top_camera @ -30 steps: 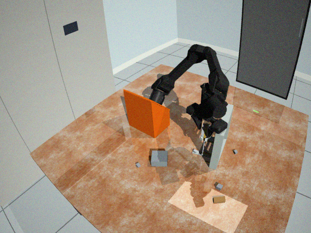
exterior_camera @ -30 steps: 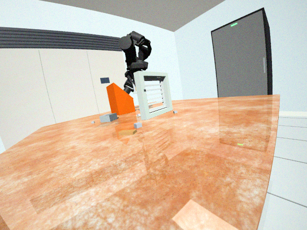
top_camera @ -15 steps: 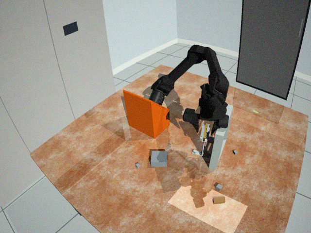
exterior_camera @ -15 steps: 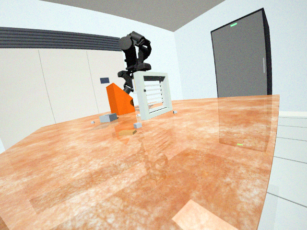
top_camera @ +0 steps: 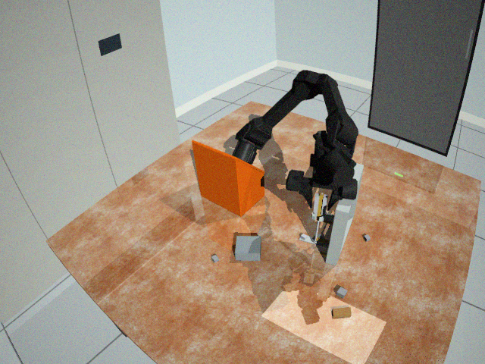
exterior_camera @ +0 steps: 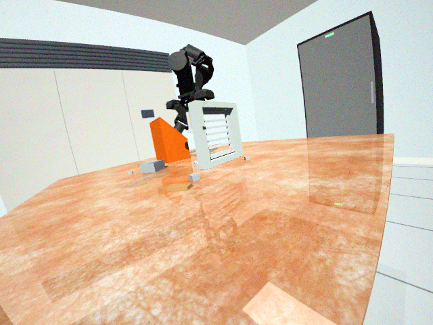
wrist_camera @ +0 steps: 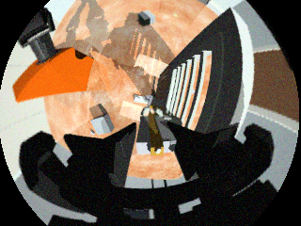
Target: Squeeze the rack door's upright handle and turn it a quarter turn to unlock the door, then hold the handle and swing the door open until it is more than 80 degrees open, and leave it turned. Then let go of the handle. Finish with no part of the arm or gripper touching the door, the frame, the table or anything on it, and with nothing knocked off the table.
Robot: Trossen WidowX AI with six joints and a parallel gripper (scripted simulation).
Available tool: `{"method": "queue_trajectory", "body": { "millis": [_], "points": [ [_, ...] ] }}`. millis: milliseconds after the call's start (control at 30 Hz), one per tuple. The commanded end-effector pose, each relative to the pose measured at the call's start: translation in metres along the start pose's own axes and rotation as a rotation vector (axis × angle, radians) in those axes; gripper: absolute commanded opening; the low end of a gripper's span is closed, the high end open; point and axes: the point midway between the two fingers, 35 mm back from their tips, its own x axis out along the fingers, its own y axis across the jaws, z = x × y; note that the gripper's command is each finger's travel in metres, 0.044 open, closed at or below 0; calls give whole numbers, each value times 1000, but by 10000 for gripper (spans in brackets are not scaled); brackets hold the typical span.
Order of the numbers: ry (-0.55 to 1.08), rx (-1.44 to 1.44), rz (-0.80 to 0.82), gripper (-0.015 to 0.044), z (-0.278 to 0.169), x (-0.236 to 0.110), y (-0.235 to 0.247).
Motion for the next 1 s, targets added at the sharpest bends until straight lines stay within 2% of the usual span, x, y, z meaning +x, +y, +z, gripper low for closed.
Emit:
{"method": "queue_trajectory", "body": {
  "millis": [0,967],
  "points": [
    [-1,-6,-3,197,0,0,-1],
    [-1,-6,-3,12,0,0,-1]
  ]
}}
